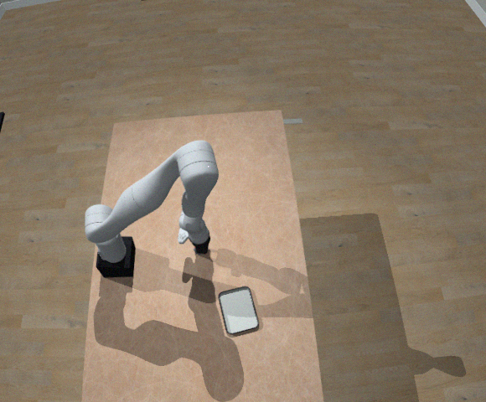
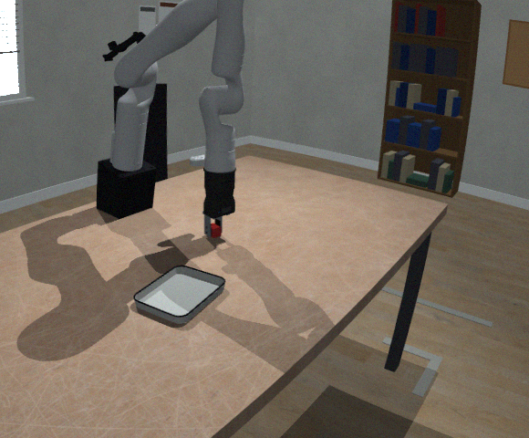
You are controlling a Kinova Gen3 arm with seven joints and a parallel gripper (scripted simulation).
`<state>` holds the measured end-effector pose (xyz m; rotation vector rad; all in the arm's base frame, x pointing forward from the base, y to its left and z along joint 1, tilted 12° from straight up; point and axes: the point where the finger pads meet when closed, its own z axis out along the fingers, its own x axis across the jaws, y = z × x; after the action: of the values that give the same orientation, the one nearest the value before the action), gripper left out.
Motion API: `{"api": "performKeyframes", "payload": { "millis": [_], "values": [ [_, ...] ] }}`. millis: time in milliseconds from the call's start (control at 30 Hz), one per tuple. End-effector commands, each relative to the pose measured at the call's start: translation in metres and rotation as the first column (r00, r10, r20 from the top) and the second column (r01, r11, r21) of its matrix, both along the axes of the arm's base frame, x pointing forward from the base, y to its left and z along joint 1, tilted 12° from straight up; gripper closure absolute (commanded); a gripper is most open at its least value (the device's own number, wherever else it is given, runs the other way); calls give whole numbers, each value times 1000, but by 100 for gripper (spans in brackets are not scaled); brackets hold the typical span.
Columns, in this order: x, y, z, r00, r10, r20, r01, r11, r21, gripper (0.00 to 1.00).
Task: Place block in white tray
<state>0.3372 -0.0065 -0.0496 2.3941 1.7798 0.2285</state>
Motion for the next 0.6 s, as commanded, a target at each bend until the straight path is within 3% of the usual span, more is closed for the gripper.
{"api": "performKeyframes", "payload": {
  "millis": [0,567],
  "values": [
    [-1,0,6,1000,0,1,0,1000,0,100],
    [-8,1,41,1000,0,1,0,1000,0,100]
  ]
}}
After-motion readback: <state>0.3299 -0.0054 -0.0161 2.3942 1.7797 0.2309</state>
